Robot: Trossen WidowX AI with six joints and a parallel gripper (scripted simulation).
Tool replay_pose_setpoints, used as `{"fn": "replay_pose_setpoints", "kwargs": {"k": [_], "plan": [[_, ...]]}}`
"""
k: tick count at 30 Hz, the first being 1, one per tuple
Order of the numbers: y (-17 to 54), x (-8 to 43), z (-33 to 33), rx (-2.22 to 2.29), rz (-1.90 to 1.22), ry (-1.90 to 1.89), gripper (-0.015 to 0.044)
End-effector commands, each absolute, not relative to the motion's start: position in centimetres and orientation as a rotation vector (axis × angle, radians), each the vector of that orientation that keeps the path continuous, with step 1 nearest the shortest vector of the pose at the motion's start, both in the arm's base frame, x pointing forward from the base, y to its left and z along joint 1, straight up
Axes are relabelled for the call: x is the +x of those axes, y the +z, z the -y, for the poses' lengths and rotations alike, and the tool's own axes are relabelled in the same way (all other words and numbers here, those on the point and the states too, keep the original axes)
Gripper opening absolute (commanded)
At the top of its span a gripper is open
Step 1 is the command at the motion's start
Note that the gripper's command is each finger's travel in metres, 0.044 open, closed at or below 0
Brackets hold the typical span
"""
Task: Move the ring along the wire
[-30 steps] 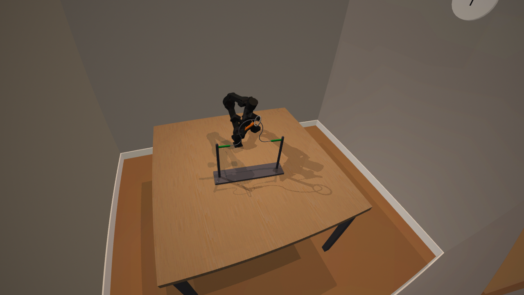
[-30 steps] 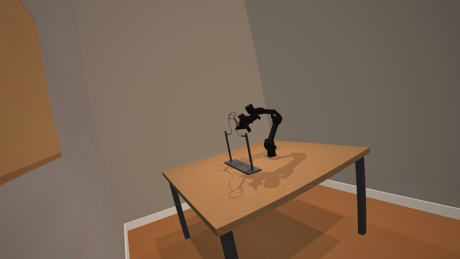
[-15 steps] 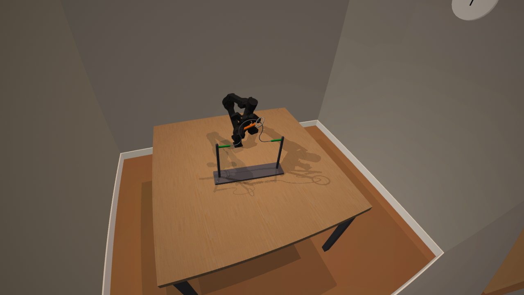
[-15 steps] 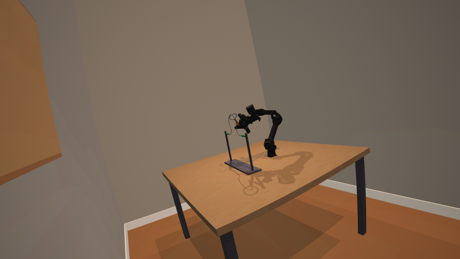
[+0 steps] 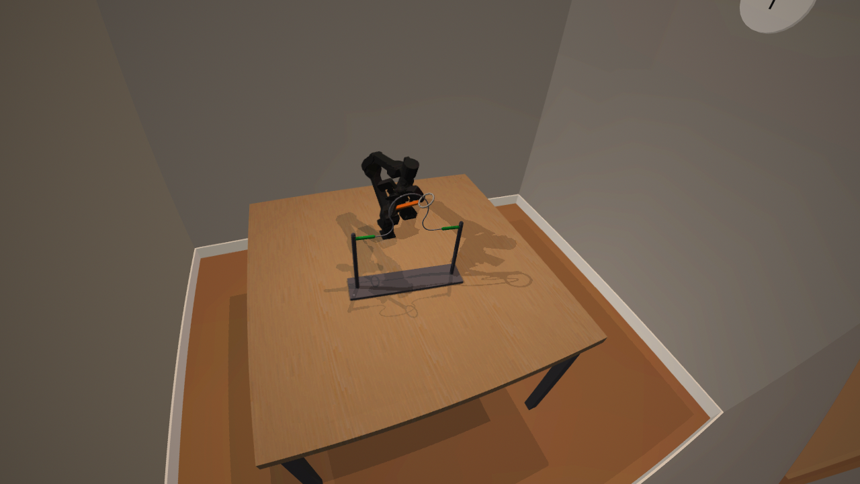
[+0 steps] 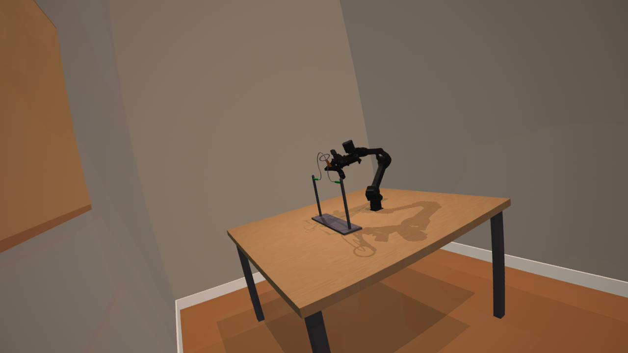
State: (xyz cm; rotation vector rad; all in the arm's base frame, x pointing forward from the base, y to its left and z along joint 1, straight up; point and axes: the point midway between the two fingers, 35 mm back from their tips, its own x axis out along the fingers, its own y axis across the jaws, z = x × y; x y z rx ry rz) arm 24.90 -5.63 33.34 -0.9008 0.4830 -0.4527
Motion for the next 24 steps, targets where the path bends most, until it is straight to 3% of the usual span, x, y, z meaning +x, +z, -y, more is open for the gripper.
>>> {"fn": "replay_pose_setpoints", "kwargs": {"k": [1,24], "plan": [[33.7,24.6,5.9,-0.953,-0.472,-0.475,-0.015],[35.2,24.5,6.6,-1.283,-0.431,-0.552,-0.015]]}}
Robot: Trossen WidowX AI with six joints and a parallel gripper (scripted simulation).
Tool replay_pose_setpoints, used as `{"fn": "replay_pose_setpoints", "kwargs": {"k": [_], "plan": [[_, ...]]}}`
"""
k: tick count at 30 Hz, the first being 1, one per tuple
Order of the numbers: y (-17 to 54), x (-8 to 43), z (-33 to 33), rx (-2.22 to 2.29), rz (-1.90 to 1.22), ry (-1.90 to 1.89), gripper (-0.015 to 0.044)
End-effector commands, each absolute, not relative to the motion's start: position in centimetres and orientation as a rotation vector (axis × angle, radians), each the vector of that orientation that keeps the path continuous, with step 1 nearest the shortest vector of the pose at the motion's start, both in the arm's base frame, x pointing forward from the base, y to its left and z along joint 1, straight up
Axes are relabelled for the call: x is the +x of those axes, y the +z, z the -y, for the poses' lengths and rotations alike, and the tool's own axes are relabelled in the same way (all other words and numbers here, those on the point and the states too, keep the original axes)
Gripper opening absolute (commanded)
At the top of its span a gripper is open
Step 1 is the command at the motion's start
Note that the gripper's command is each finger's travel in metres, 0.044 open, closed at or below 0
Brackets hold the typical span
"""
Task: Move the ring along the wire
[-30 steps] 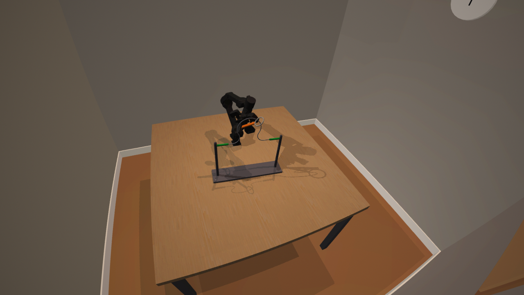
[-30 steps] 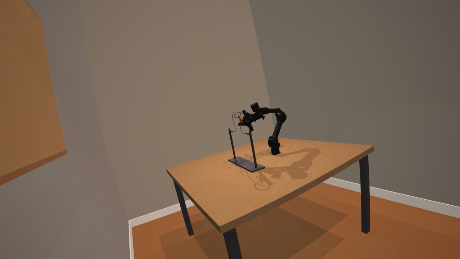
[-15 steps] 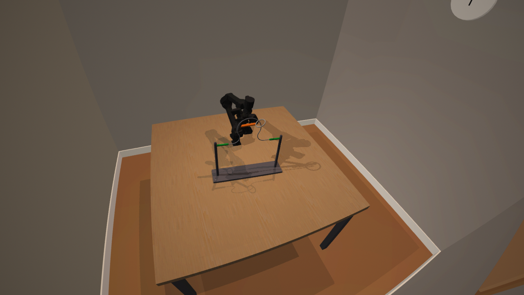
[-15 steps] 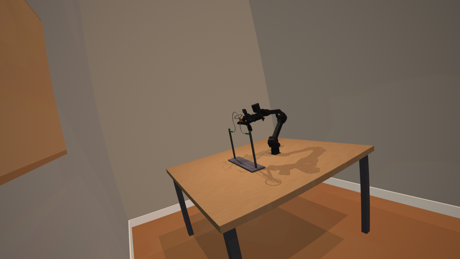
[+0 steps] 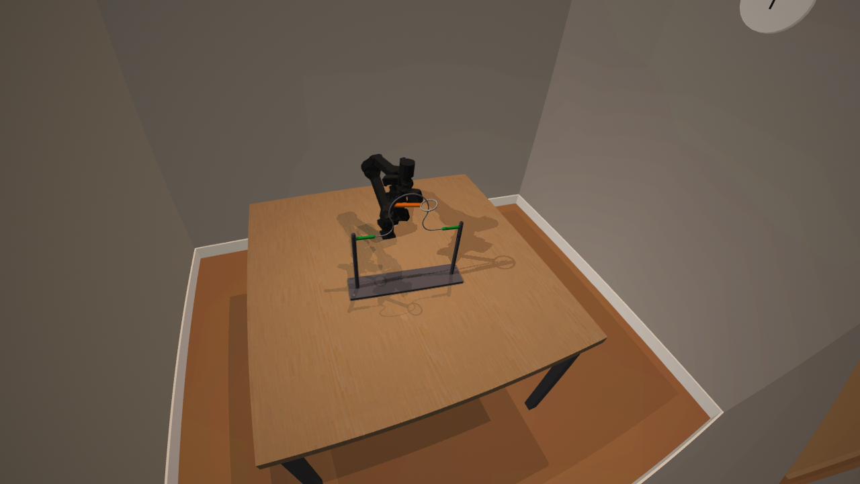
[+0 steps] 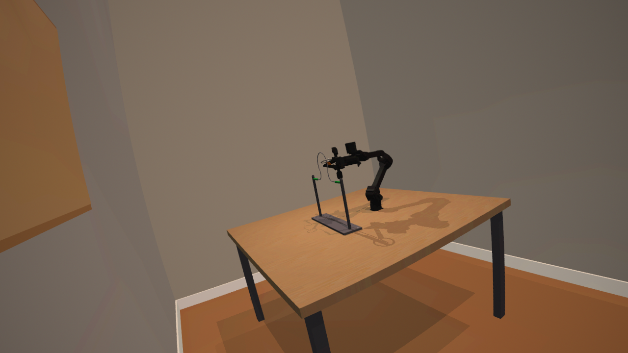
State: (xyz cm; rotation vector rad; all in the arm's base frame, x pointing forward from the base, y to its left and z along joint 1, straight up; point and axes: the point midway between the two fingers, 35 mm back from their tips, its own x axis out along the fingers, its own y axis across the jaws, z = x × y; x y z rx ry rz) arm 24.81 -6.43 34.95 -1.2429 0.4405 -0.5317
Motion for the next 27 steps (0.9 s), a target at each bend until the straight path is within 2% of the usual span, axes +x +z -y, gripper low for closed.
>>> {"fn": "replay_pose_setpoints", "kwargs": {"k": [1,27], "plan": [[35.3,24.5,6.7,-1.298,-0.43,-0.555,-0.015],[37.2,24.4,6.8,-1.668,-0.371,-0.637,-0.015]]}}
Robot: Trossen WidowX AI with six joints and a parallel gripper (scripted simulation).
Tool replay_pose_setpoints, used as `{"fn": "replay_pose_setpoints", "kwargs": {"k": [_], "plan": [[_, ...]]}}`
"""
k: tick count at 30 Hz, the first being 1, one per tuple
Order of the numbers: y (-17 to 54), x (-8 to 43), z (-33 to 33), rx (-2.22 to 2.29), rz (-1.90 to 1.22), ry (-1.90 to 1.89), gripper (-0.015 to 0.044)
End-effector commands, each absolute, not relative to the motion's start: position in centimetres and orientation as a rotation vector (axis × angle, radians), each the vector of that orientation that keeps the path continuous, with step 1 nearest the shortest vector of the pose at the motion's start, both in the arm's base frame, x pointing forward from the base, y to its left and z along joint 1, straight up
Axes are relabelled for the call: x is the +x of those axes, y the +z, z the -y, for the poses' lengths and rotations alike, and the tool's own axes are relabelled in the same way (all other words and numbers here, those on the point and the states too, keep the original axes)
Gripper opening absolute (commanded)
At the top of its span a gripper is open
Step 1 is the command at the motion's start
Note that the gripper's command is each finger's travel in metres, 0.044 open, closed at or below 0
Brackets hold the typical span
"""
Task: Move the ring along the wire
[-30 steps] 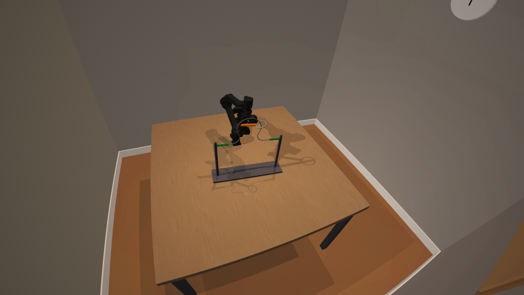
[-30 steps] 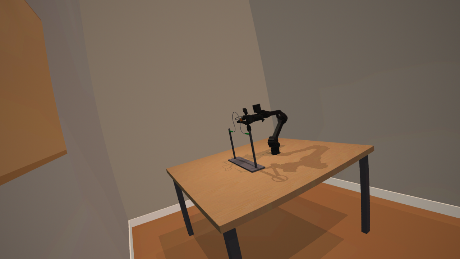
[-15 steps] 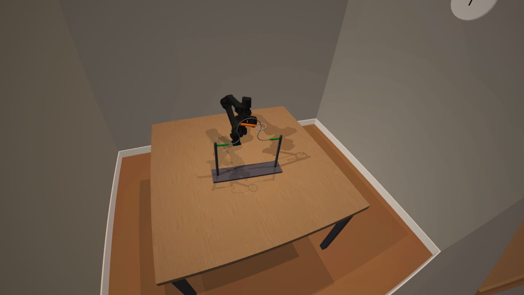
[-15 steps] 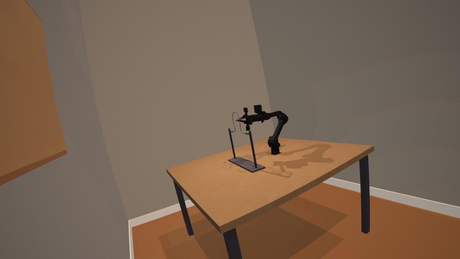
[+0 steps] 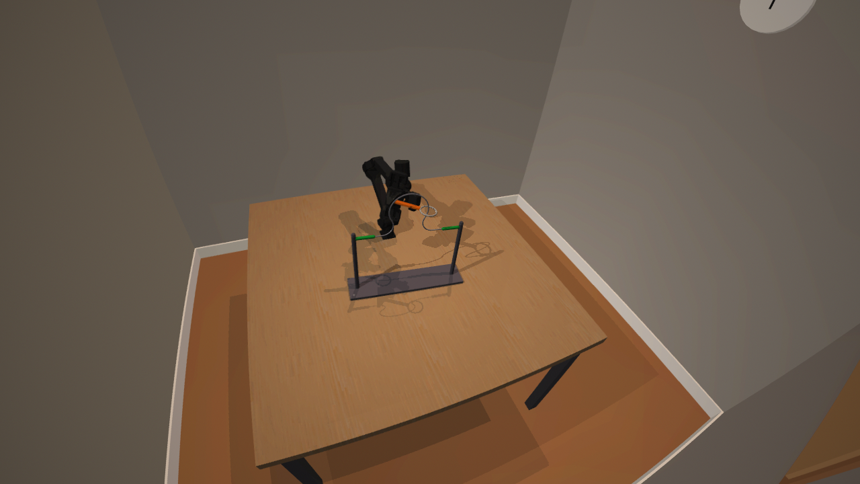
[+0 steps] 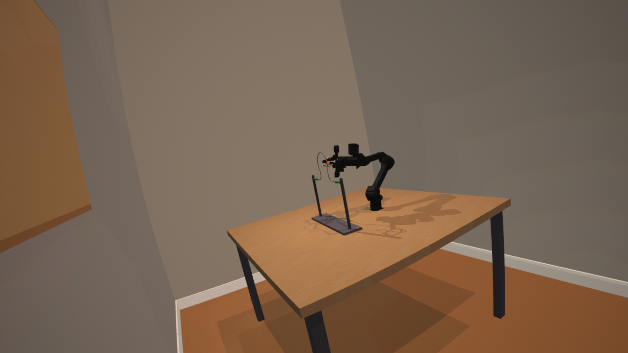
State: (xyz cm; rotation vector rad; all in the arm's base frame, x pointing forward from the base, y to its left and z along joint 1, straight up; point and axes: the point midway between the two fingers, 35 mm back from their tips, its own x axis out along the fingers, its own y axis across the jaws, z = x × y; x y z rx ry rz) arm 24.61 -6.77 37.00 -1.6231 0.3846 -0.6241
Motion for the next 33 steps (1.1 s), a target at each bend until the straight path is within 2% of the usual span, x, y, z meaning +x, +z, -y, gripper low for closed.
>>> {"fn": "replay_pose_setpoints", "kwargs": {"k": [1,19,33], "plan": [[37.3,24.4,6.8,-1.681,-0.368,-0.64,-0.015],[37.9,24.4,6.7,-1.878,-0.331,-0.682,-0.015],[36.0,24.4,7.5,-1.827,-0.341,-0.673,-0.015]]}}
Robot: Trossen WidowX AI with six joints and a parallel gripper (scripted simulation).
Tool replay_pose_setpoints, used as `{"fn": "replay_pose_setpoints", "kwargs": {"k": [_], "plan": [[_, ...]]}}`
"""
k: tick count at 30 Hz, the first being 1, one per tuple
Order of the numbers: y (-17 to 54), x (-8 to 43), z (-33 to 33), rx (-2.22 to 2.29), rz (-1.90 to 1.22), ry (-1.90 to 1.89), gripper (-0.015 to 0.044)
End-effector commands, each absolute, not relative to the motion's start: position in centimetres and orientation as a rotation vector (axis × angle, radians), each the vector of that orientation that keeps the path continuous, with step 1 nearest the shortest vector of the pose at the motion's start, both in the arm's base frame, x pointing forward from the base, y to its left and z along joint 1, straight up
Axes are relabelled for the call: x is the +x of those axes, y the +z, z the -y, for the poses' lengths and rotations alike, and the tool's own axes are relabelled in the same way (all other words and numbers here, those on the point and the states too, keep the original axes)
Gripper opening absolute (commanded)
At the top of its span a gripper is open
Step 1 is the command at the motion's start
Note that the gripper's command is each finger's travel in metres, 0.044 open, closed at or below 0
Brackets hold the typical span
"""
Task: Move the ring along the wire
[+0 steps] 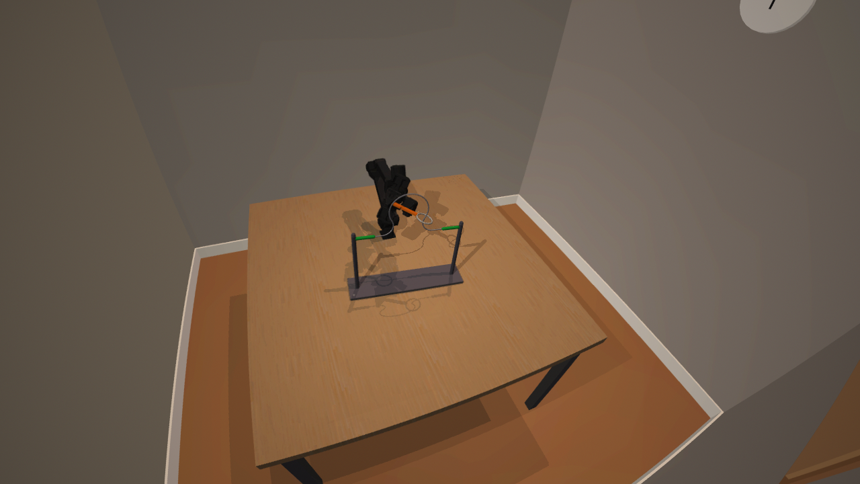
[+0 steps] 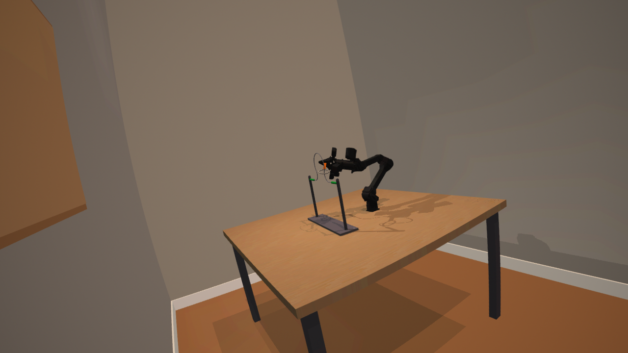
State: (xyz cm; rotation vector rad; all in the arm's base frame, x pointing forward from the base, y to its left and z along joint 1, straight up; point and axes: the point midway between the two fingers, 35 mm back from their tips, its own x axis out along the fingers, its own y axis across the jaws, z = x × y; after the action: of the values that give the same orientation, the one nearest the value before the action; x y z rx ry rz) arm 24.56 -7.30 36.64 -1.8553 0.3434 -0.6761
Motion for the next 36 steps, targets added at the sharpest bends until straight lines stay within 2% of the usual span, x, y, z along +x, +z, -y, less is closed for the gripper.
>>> {"fn": "replay_pose_setpoints", "kwargs": {"k": [1,36], "plan": [[35.8,24.4,7.6,-1.816,-0.344,-0.671,-0.015],[23.8,25.7,7.3,-1.1,-0.38,-0.463,-0.015]]}}
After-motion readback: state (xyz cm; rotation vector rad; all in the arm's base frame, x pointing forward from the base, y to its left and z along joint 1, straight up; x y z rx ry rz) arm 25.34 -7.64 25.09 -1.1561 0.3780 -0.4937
